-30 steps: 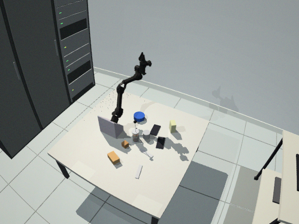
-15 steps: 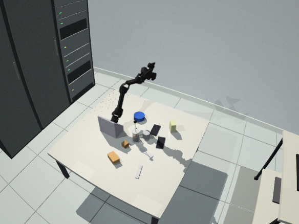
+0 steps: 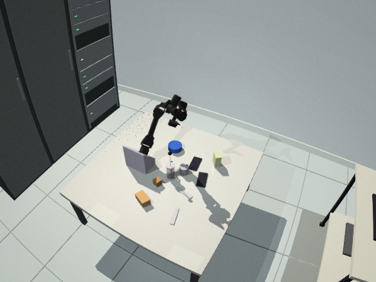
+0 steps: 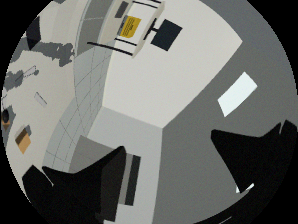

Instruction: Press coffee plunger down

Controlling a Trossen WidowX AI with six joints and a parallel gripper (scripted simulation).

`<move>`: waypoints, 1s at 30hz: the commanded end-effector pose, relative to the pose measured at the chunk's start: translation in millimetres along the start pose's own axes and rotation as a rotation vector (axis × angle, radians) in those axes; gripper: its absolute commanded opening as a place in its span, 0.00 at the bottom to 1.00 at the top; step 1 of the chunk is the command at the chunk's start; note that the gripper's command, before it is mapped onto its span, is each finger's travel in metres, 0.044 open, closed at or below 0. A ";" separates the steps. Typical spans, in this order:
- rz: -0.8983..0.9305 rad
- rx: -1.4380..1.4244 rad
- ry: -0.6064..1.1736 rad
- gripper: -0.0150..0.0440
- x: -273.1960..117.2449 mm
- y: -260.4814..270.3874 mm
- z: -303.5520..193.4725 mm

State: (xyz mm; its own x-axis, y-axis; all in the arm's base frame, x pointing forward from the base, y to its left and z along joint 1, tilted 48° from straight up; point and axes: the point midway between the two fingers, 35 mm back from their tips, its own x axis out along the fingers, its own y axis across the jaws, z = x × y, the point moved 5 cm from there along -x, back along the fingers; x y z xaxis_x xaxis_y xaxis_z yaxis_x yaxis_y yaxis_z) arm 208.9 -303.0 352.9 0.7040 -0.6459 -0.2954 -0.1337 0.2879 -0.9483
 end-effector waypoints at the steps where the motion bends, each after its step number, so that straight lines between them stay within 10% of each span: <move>1: 0.268 0.235 -0.080 1.00 5.6 63.0 -16.7; 15: 1.015 1.827 -0.274 1.00 -68.3 209.8 -27.1; 30: 1.004 1.876 -0.238 1.00 -77.1 258.8 6.1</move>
State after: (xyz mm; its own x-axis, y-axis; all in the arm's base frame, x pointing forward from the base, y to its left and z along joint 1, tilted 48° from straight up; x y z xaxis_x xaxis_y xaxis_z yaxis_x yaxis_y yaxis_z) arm 123.2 -180.0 134.9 0.9216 0.1748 -0.3466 0.1422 0.6787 0.7205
